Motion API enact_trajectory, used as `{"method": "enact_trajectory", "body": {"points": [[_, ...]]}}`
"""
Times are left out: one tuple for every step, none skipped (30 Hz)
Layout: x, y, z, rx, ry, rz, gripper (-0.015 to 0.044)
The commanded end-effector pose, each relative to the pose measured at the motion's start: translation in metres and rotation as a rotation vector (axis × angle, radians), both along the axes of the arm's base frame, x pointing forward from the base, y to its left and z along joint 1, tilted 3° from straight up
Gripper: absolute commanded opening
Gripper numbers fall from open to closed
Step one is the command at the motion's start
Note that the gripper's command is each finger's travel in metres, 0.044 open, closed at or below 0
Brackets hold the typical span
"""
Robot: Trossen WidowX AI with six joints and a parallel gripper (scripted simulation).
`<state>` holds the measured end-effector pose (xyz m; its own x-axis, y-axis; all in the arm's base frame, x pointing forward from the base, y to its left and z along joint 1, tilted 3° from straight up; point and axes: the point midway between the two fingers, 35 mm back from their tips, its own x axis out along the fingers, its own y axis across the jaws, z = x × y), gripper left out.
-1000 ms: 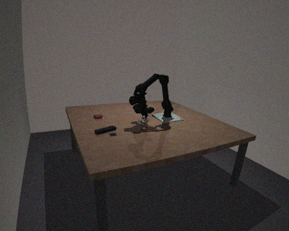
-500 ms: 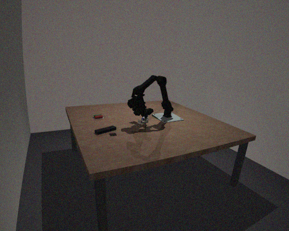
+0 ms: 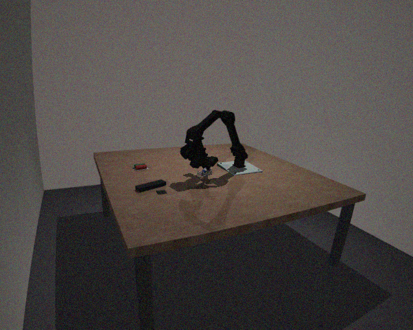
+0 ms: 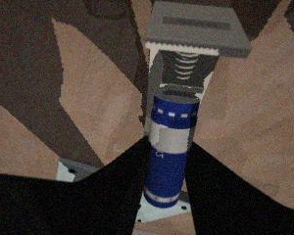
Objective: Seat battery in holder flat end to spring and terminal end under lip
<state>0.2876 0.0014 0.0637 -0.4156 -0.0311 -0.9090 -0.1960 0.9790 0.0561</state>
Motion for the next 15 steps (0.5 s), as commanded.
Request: {"method": "enact_trajectory", "body": {"points": [[0.0022,-0.0001,-0.0025,-0.009,0.024,-0.001,0.0078],[0.0023,0.0,-0.0026,-0.008,0.024,-0.001,0.0078],[0.0027,0.0,-0.0026,-0.008,0.024,-0.001,0.0078],[0.0033,0.0001,-0.0028,-0.008,0.024,-0.001,0.0078],[0.004,0.0003,-0.0029,-0.008,0.024,-0.001,0.0078],[0.0047,0.0004,-0.0031,-0.007,0.024,-0.001,0.0078],[0.0054,0.0005,-0.0032,-0.007,0.024,-0.002,0.0078],[0.0061,0.0007,-0.0034,-0.006,0.024,-0.002,0.0078],[0.0068,0.0008,-0.0035,-0.006,0.023,-0.002,0.0078],[0.0075,0.001,-0.0036,-0.006,0.023,-0.002,0.0078],[0.0082,0.0011,-0.0037,-0.005,0.023,-0.002,0.0078],[0.0089,0.0012,-0.0038,-0.005,0.023,-0.003,0.0078],[0.0096,0.0014,-0.0038,-0.005,0.023,-0.003,0.0078],[0.0102,0.0015,-0.0039,-0.005,0.023,-0.003,0.0078],[0.0108,0.0016,-0.0039,-0.005,0.023,-0.003,0.0078]]}}
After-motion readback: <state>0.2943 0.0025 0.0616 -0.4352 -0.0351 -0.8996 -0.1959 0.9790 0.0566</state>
